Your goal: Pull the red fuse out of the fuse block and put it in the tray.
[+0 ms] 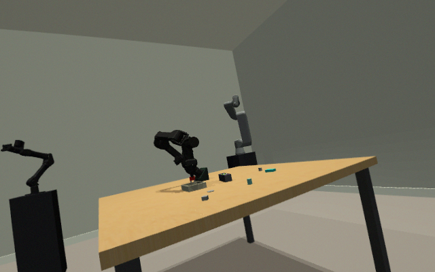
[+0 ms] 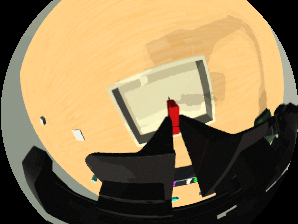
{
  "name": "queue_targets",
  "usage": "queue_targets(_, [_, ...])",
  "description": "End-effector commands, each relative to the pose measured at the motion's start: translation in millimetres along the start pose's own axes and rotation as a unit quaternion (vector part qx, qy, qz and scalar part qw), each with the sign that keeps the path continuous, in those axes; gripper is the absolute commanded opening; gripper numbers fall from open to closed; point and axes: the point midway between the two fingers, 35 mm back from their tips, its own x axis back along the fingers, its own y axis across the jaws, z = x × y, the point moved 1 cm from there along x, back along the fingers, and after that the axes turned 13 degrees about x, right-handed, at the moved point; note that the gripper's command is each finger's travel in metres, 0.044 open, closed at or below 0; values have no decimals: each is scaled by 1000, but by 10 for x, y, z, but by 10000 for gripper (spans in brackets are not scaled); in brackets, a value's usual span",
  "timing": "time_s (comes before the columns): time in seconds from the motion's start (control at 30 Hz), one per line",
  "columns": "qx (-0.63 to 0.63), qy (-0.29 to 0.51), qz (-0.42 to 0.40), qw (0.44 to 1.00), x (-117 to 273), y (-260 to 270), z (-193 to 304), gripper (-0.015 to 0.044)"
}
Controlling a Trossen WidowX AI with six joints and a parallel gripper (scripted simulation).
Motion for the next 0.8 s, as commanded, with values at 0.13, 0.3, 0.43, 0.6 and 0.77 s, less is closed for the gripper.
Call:
queue_targets(0.13, [0, 0, 0, 1000, -61, -4, -3, 26])
queue_targets(0.3, [0, 0, 0, 1000, -61, -4, -3, 157])
queue_targets(0.43, [0, 0, 0, 1000, -61, -4, -3, 263])
queue_targets(0.6, [2, -1, 0, 1000, 117, -1, 3, 330])
queue_targets(0.77, [3, -2, 0, 1000, 296, -10, 5, 330])
